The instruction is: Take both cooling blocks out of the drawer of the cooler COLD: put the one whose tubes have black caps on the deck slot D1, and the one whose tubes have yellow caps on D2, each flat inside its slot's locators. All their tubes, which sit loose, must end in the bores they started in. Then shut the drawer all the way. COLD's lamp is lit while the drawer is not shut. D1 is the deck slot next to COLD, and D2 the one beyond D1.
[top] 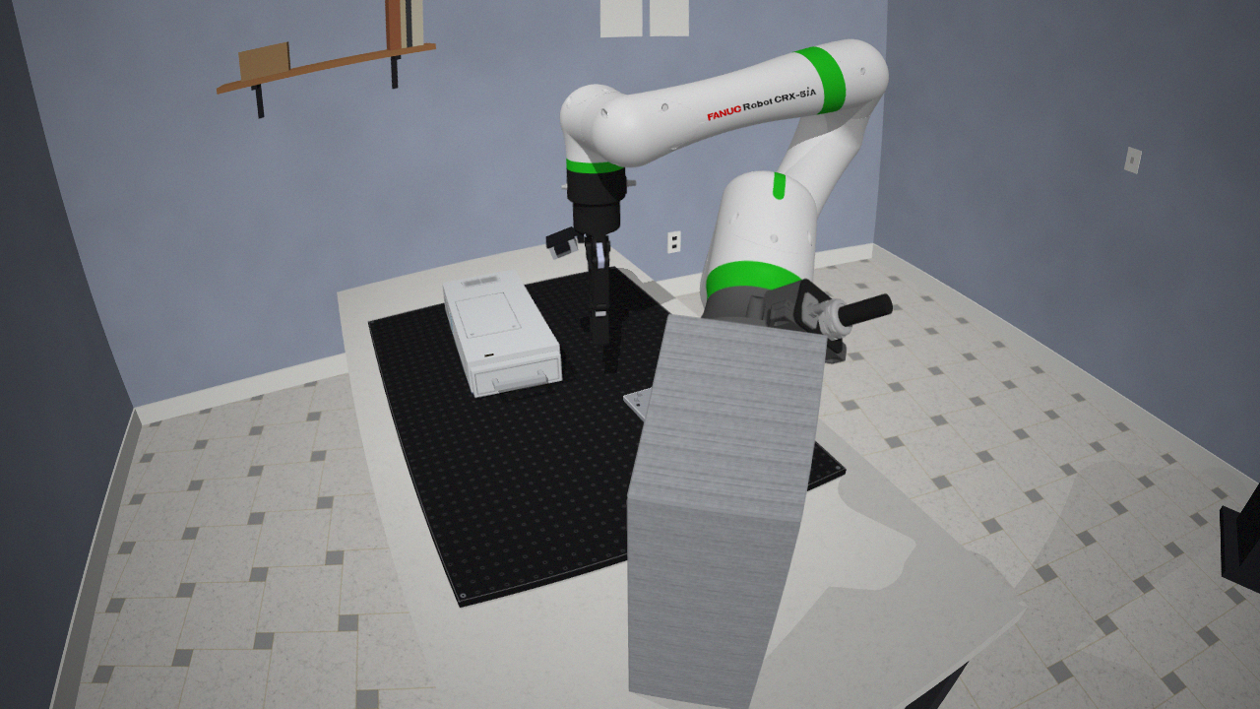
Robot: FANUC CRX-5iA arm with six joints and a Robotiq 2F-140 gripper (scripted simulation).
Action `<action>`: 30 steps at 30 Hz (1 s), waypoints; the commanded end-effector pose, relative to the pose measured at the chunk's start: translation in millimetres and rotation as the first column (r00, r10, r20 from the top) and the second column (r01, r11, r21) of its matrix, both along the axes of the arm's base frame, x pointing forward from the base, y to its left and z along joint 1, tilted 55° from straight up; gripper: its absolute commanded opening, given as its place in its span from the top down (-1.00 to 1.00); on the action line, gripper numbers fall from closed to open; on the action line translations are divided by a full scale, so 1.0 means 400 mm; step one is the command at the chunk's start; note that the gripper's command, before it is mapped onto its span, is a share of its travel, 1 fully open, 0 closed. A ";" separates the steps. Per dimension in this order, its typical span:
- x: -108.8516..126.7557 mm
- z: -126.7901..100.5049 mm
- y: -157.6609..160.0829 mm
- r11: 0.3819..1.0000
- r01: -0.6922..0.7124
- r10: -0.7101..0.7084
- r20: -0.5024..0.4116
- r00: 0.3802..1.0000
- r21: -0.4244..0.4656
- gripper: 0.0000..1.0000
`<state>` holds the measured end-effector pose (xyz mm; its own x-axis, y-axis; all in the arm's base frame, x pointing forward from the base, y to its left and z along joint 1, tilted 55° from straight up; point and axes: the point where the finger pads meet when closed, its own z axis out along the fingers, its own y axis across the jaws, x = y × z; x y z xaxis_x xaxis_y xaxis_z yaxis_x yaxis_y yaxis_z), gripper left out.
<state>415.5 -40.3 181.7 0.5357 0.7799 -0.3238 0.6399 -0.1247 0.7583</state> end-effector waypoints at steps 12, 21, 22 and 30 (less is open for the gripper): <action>0.000 0.001 0.001 0.984 -0.139 0.122 -0.150 0.981 -0.114 0.32; 0.000 0.001 0.001 0.984 -0.139 0.122 -0.150 0.981 -0.114 0.32; 0.000 0.001 0.001 0.984 -0.139 0.122 -0.150 0.981 -0.114 0.32; 0.040 0.002 0.004 0.984 -0.140 0.122 -0.150 0.981 -0.114 0.32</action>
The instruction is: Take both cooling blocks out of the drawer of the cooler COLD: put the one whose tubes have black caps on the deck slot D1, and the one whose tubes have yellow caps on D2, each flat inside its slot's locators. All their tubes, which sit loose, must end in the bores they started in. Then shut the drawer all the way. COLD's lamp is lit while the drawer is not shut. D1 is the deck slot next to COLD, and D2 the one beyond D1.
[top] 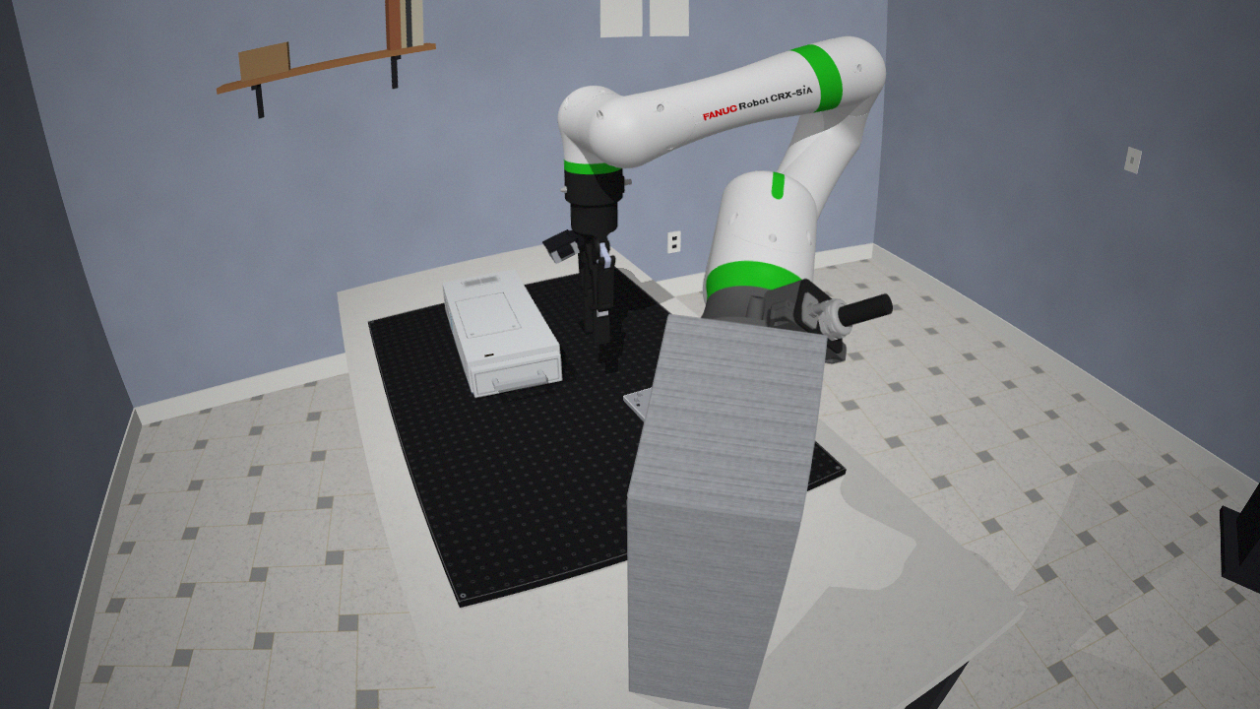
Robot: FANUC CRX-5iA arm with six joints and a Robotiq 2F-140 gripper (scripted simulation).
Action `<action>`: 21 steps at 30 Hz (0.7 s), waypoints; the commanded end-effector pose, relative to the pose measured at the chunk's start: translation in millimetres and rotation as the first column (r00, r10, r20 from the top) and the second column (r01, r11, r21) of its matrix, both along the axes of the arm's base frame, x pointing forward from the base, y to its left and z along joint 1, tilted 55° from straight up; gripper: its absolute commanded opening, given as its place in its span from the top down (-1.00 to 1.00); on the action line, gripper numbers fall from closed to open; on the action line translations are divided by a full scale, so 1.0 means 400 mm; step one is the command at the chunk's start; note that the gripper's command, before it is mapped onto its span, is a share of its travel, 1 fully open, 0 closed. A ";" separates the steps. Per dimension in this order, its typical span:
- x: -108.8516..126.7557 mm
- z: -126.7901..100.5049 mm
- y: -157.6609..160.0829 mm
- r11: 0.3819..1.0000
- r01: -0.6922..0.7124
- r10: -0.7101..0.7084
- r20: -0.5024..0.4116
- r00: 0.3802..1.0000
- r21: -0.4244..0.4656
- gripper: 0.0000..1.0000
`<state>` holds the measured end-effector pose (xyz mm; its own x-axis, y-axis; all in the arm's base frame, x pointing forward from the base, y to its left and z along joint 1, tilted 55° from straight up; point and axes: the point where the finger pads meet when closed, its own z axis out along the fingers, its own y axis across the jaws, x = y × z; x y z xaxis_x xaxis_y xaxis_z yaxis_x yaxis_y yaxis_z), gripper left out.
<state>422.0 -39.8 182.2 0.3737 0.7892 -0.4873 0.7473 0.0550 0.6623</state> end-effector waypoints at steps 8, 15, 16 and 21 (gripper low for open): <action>0.084 0.004 0.006 1.000 -0.001 0.001 0.001 1.000 0.000 0.32; 0.153 0.006 0.011 1.000 -0.001 0.001 0.001 1.000 0.000 0.32; 0.163 0.006 0.011 1.000 -0.001 0.001 0.001 1.000 0.000 0.32; 0.213 0.008 0.015 1.000 -0.001 0.001 0.001 1.000 0.000 0.32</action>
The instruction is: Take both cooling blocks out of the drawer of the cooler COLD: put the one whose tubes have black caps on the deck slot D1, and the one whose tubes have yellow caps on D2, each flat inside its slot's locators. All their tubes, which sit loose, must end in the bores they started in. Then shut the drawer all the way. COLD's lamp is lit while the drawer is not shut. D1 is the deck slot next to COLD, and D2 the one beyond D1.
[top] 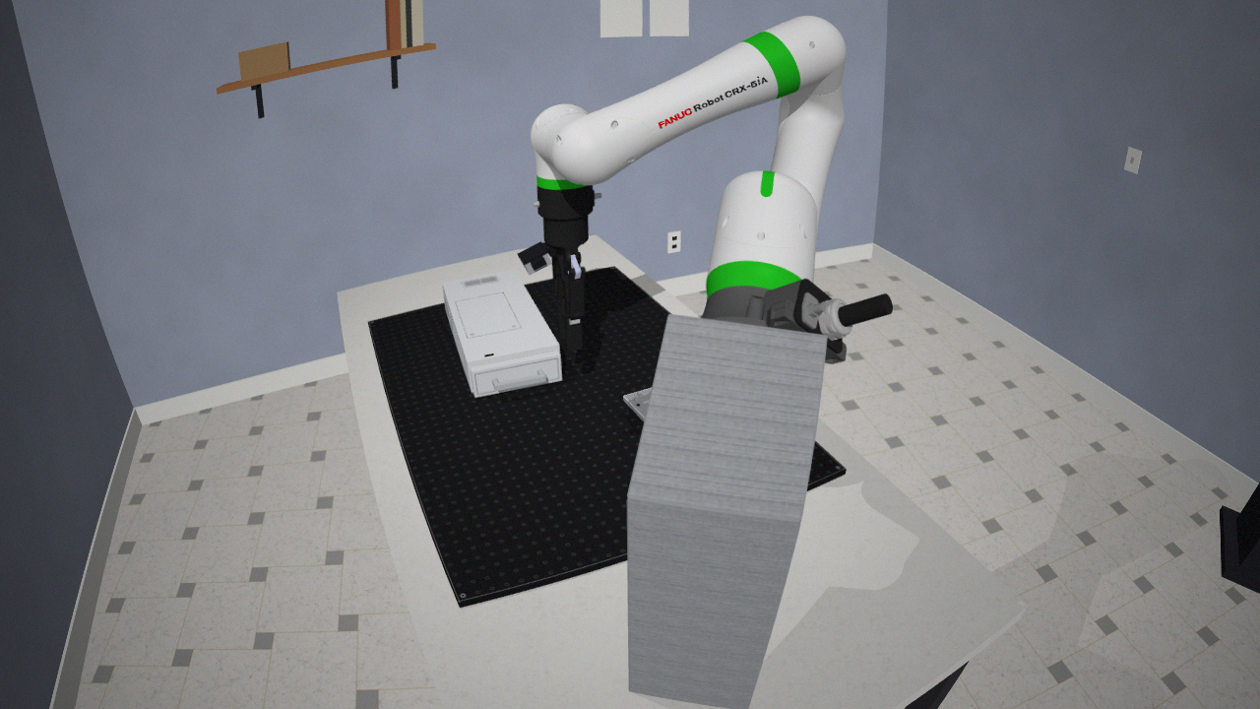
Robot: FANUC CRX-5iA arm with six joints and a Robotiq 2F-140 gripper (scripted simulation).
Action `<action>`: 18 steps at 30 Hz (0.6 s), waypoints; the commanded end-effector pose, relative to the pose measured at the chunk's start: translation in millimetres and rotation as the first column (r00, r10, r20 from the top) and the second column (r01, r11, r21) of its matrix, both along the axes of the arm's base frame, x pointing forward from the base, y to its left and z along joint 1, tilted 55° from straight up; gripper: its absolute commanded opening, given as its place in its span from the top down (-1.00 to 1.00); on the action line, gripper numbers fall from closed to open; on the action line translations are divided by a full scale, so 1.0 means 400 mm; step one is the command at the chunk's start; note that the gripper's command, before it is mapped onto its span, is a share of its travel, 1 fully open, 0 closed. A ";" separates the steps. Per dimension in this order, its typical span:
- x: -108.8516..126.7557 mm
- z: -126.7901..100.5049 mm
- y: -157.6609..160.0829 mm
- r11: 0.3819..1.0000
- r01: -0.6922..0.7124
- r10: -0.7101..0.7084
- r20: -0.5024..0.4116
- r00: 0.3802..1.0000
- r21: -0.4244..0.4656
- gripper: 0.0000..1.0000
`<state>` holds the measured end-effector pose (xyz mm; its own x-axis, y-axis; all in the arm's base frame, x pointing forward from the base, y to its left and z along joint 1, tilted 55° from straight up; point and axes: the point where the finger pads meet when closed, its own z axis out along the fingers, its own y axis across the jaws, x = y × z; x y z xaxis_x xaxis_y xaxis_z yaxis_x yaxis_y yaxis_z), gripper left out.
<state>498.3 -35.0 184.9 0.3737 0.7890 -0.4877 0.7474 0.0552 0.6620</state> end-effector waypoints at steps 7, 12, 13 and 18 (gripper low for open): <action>0.072 0.003 0.006 1.000 -0.001 0.001 0.001 1.000 0.000 0.32; 0.122 0.005 0.009 1.000 -0.001 0.001 0.001 1.000 0.000 0.32; 0.132 0.006 0.010 1.000 -0.001 0.001 0.001 1.000 0.000 0.32; 0.182 0.007 0.013 1.000 -0.001 0.001 0.001 1.000 0.000 0.32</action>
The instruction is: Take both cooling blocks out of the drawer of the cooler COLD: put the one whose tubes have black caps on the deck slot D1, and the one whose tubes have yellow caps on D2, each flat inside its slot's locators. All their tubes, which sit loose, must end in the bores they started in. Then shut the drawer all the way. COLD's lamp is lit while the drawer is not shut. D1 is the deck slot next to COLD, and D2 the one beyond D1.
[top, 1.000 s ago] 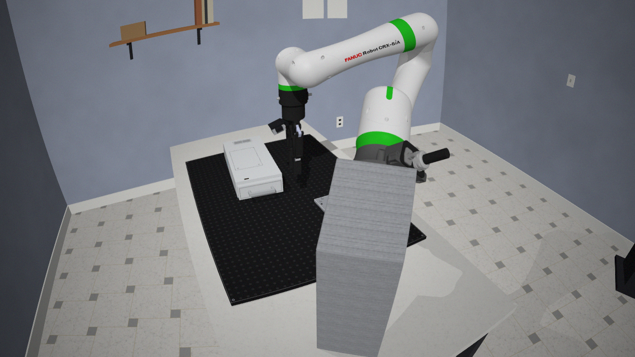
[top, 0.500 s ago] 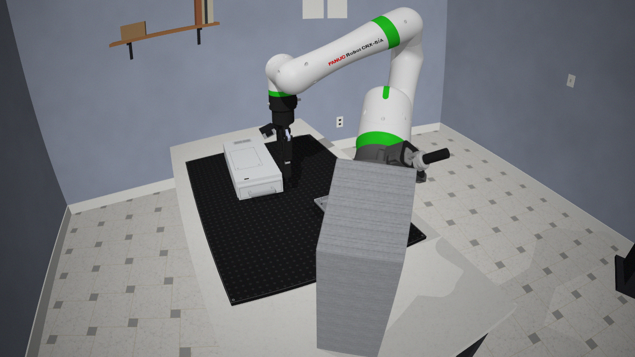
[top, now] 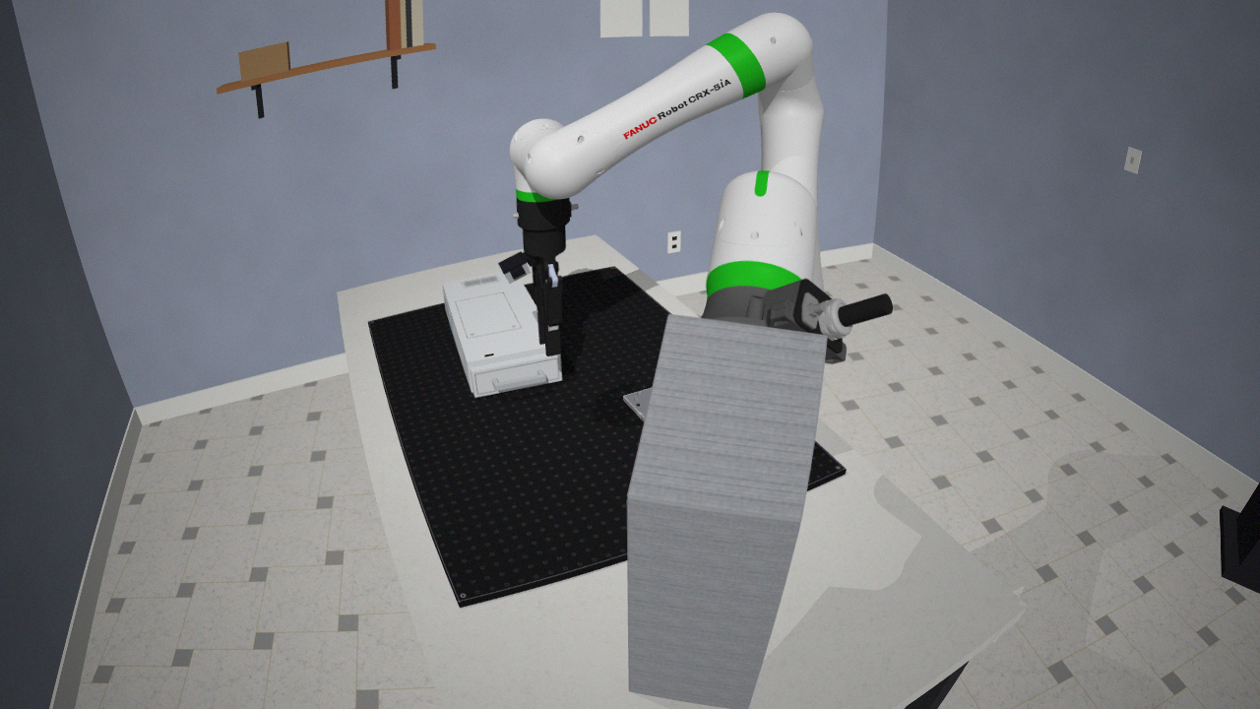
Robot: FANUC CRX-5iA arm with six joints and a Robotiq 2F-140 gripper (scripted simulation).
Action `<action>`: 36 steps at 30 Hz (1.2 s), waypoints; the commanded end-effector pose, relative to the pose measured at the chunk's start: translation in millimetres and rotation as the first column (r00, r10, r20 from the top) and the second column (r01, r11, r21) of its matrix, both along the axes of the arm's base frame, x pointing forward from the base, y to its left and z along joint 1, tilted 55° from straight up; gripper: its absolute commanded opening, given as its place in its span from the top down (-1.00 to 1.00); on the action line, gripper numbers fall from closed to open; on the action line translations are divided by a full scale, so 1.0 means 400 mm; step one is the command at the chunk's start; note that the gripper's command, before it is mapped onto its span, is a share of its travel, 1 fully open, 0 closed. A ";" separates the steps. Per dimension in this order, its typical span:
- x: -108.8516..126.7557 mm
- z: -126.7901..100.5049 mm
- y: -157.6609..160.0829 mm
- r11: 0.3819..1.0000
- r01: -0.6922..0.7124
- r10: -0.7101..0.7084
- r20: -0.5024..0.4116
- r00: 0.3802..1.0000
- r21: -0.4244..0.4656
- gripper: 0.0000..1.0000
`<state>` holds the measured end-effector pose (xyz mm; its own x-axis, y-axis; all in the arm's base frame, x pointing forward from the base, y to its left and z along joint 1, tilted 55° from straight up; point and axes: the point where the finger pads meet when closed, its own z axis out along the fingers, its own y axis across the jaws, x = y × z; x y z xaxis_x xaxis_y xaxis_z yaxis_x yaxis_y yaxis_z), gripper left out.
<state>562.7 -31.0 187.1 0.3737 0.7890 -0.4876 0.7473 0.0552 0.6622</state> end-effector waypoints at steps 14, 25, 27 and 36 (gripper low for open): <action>0.141 0.006 0.011 1.000 -0.001 0.001 0.001 1.000 0.000 0.32; 0.231 0.010 0.017 1.000 -0.001 0.001 0.001 1.000 0.000 0.32; 0.251 0.011 0.018 1.000 -0.001 0.001 0.001 1.000 0.000 0.32; 0.286 0.006 0.014 1.000 -0.001 0.001 0.001 1.000 0.000 0.32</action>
<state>676.4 -26.0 189.1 0.3731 0.7890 -0.4882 0.7479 0.0557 0.6615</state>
